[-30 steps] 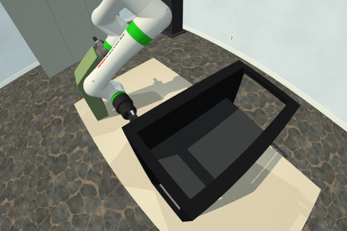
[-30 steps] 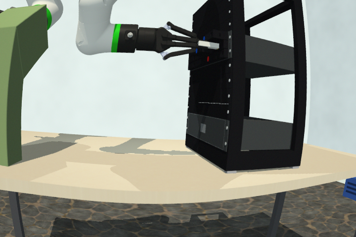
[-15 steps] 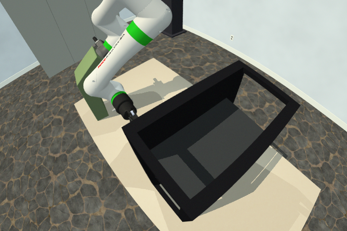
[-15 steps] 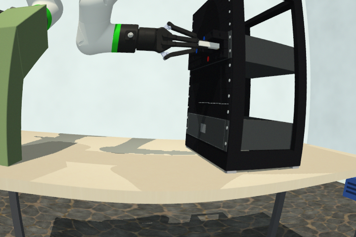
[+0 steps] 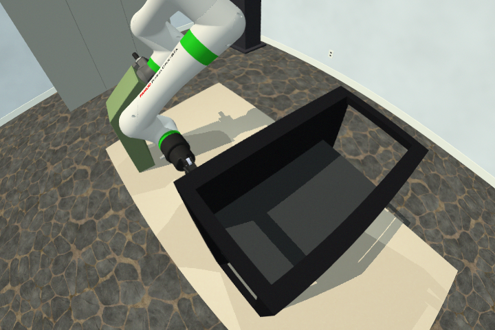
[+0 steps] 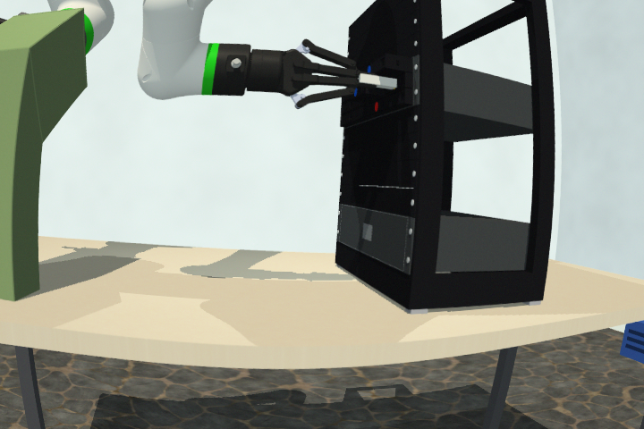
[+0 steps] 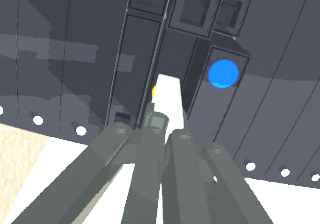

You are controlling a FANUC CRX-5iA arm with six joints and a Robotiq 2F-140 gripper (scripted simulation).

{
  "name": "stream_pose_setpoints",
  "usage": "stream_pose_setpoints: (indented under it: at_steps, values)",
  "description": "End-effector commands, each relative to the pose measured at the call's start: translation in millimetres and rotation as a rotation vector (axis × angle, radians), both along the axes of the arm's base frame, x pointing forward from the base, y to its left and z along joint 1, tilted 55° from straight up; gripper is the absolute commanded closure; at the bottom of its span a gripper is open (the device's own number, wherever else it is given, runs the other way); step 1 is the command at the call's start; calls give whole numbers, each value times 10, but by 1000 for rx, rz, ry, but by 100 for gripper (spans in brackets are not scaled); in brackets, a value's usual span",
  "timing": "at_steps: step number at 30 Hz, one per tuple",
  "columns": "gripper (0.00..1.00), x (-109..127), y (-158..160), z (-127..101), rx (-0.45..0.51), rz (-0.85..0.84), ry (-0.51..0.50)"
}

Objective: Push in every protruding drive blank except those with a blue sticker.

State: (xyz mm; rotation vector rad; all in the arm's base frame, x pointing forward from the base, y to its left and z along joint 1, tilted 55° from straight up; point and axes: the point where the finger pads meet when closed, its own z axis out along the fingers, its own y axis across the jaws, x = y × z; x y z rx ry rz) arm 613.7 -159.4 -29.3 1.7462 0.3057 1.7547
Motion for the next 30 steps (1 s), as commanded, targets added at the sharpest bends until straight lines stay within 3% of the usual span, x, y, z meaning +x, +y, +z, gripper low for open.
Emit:
stream_pose_setpoints:
  at_steps: [1, 18, 30]
  values:
    - [100, 0, -3, 0, 0, 0, 0]
    - [100, -122, 31, -12, 0, 0, 0]
    - [100, -729, 201, -70, 0, 0, 0]
